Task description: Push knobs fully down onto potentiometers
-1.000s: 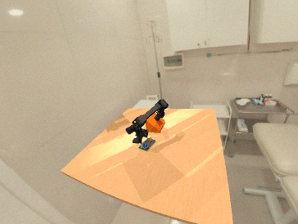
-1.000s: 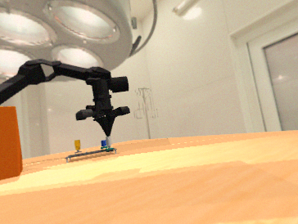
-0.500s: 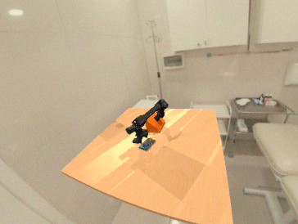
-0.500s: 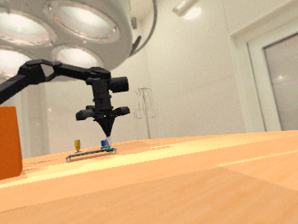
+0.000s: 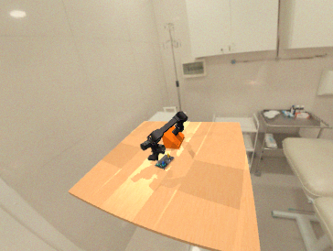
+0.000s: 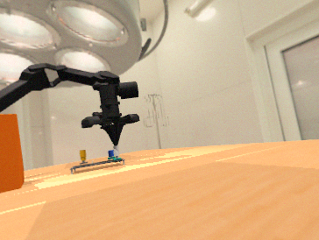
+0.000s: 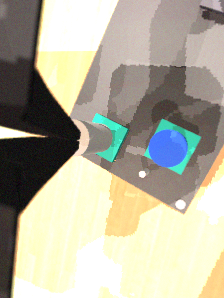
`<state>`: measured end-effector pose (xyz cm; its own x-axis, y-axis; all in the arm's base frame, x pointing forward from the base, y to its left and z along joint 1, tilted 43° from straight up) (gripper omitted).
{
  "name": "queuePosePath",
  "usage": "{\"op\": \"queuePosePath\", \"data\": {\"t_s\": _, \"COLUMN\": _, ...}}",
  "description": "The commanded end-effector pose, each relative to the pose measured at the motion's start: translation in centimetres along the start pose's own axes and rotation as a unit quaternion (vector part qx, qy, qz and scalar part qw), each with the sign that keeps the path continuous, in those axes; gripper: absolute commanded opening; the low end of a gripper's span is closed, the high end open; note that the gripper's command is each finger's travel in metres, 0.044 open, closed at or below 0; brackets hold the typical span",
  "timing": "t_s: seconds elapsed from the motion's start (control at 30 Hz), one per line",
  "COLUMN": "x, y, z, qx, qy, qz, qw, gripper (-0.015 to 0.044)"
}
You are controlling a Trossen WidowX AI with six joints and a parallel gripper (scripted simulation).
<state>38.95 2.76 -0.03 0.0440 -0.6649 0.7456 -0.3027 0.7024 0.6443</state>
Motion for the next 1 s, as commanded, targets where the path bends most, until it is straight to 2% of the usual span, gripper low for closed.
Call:
{"op": "queuePosePath", "data": {"t_s": 0.0, "x": -1.0, "y": 0.1, "z": -0.3, "qx": 0.012, "qy": 0.011, "qz": -0.007, "qw": 1.0, "gripper": 0.0}}
{"op": "queuePosePath", "data": {"t_s": 0.67, "x": 2.0, "y": 0.1, "z": -0.3, "qx": 0.012, "qy": 0.012, "qz": -0.007, "qw": 1.0, "gripper": 0.0}}
{"op": "queuePosePath", "data": {"t_s": 0.97, "x": 1.5, "y": 0.1, "z": -0.2, "qx": 0.01, "qy": 0.012, "qz": -0.009, "qw": 1.0, "gripper": 0.0236}}
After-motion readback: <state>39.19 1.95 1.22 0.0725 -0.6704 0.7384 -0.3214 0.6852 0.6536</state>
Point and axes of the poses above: the point midway between the two fingers, 35 mm back from their tips, its own x axis back along the fingers, its own z axis across the jaws, y = z × x, the point moved 1 cm from there along x, back along the fingers, and after that the axes turned 6 degrees about x, right-handed, at the moved point
